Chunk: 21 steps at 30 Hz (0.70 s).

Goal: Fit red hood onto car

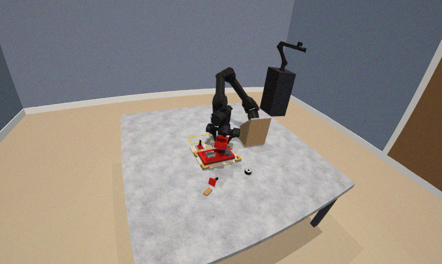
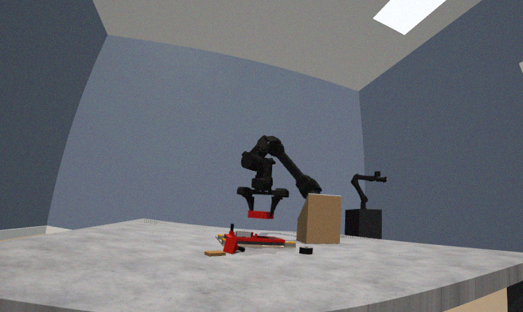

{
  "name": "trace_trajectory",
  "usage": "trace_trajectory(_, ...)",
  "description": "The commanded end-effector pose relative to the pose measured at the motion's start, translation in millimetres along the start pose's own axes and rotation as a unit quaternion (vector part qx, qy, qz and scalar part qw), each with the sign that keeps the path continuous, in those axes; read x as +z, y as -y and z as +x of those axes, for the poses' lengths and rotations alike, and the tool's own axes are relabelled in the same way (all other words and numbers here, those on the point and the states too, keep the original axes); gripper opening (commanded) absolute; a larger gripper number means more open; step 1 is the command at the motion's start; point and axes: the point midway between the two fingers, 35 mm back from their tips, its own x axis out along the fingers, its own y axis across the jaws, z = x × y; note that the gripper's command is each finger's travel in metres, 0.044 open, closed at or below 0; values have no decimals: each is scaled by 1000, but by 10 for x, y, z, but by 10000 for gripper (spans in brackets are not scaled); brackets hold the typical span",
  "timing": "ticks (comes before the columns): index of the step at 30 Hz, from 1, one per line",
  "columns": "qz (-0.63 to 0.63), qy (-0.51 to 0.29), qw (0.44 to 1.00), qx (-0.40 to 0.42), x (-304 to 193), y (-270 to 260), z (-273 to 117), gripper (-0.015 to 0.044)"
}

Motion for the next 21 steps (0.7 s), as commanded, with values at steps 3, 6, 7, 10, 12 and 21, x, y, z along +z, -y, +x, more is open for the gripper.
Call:
trace_trajectory(3, 111, 2, 994, -3, 93, 135, -21, 0)
trace_trajectory(6, 163, 2, 987, -3, 129, 189, -24, 0)
trace_trajectory(7, 180, 2, 984, -3, 141, 208, -25, 0)
trace_trajectory(10, 232, 2, 973, -3, 175, 263, -28, 0)
trace_trajectory(12, 266, 2, 964, -3, 197, 299, -29, 0)
trace_trajectory(21, 415, 3, 910, -4, 289, 466, -32, 0)
